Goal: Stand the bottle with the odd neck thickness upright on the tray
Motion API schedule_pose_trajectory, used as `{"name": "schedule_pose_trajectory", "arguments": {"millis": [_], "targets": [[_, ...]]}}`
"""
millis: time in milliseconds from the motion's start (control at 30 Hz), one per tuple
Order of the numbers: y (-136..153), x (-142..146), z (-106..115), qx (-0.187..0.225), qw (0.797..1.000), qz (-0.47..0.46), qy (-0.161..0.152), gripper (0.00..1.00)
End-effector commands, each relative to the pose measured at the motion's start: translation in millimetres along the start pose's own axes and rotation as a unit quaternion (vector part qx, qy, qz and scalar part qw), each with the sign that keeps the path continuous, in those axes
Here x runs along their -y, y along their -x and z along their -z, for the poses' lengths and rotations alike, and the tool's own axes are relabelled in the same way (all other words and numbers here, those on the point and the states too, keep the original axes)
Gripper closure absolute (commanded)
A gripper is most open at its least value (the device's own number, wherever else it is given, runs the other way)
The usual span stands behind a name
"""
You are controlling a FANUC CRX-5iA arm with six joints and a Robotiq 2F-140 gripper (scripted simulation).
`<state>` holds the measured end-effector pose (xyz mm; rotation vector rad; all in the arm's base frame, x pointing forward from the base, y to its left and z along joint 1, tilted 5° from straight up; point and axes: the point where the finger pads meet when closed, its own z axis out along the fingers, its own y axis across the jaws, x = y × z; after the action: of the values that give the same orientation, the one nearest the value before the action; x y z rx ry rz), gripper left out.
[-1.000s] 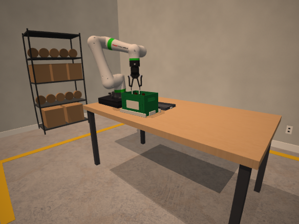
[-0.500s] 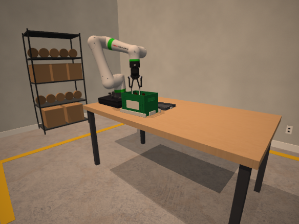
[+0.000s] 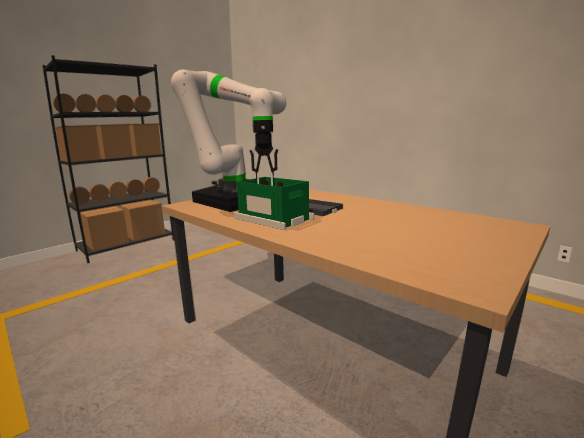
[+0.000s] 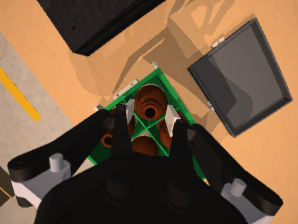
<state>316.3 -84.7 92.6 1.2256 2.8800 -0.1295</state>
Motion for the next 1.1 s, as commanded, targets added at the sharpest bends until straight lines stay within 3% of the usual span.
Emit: {"name": "schedule_pose_trajectory", "arguments": {"millis": [0,767,800,1067], "targets": [[0.4,-0.3,0.5,0.001,1.000,0.000,0.000,0.56],[0.4,-0.3,0.5,0.001,1.000,0.000,0.000,0.56],[0.4,-0.3,0.5,0.001,1.000,0.000,0.000,0.90],[0.4,-0.3,0.5,0.001,1.000,0.000,0.000,0.90]]}}
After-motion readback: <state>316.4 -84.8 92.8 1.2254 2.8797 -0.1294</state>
